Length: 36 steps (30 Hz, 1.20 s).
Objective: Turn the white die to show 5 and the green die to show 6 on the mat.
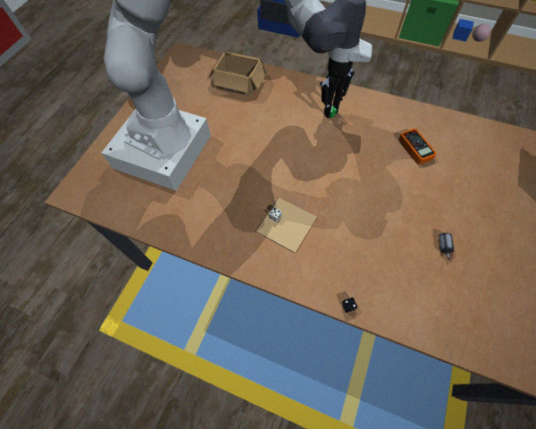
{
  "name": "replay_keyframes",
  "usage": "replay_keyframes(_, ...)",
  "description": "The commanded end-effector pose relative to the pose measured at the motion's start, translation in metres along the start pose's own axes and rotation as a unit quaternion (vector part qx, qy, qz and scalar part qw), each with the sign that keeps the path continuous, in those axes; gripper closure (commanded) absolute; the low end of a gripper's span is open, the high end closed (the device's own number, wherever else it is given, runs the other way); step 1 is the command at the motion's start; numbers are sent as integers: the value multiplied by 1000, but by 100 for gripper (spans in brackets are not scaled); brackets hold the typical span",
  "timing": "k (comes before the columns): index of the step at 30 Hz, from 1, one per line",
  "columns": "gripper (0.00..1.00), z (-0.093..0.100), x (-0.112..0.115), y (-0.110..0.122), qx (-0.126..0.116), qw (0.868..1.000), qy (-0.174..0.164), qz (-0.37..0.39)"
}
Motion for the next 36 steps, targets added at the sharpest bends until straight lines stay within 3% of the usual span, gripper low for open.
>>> replay_keyframes(1, 76, 0, 0, -1, -1, 1000, 1, -2)
replay_keyframes(14, 76, 6, 0, -1, -1, 1000, 1, -2)
replay_keyframes(23, 76, 63, 0, -1, -1, 1000, 1, -2)
replay_keyframes(25, 76, 63, 0, -1, -1, 1000, 1, -2)
replay_keyframes(31, 76, 96, 0, -1, -1, 1000, 1, -2)
replay_keyframes(36, 76, 100, 0, -1, -1, 1000, 1, -2)
Point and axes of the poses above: the point where the finger pads meet when closed, its own z axis back along the fingers, its own y axis across the jaws, x = y × z, the point moved 10 cm from there along z, back along the fingers
